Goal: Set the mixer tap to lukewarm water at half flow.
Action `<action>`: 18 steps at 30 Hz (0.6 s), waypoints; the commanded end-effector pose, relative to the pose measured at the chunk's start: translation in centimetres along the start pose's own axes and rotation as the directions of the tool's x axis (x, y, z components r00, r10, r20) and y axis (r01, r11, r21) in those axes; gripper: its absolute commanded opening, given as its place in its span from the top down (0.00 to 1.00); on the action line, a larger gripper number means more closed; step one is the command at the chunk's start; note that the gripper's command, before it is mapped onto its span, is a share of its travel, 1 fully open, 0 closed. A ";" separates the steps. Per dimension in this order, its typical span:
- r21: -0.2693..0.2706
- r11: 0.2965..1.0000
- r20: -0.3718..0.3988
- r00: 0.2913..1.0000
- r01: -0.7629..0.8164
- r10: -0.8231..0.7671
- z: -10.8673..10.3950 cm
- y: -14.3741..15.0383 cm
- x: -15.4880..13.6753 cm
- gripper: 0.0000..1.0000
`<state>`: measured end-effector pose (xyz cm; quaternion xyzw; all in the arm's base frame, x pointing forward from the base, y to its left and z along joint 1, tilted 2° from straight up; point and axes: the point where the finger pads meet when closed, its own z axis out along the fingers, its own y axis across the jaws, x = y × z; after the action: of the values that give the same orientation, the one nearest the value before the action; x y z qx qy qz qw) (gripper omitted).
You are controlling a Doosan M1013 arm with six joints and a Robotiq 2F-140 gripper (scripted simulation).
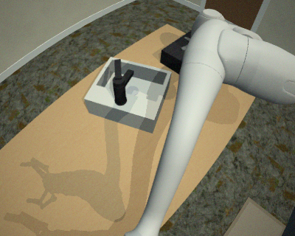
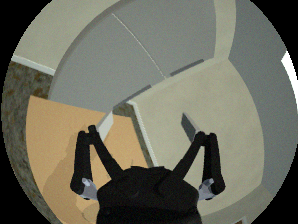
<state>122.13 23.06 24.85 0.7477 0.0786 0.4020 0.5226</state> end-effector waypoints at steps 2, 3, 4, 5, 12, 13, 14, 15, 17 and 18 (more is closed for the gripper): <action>0.072 0.991 0.141 0.983 0.110 -0.119 3.5 5.4 -5.9 0.00; 0.124 0.980 0.197 0.964 0.157 -0.179 3.9 6.4 -7.4 0.00; 0.124 0.980 0.197 0.964 0.157 -0.179 4.5 7.6 -8.6 0.00; 0.124 0.980 0.197 0.964 0.157 -0.179 5.1 8.7 -9.8 0.00; 0.329 0.908 0.319 0.874 0.260 -0.366 6.6 15.8 -19.7 0.00; 0.407 0.870 0.338 0.839 0.278 -0.427 6.3 16.6 -21.2 0.00; 0.407 0.870 0.338 0.839 0.278 -0.427 6.3 16.6 -21.2 0.00; 0.407 0.870 0.338 0.839 0.278 -0.427 6.3 16.6 -21.2 0.00; 0.487 0.825 0.344 0.805 0.287 -0.483 5.8 19.6 -25.9 0.00; 0.487 0.825 0.344 0.805 0.287 -0.483 5.8 20.4 -26.8 0.00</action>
<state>106.44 -1.30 27.70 0.8663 0.1674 0.1148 0.4564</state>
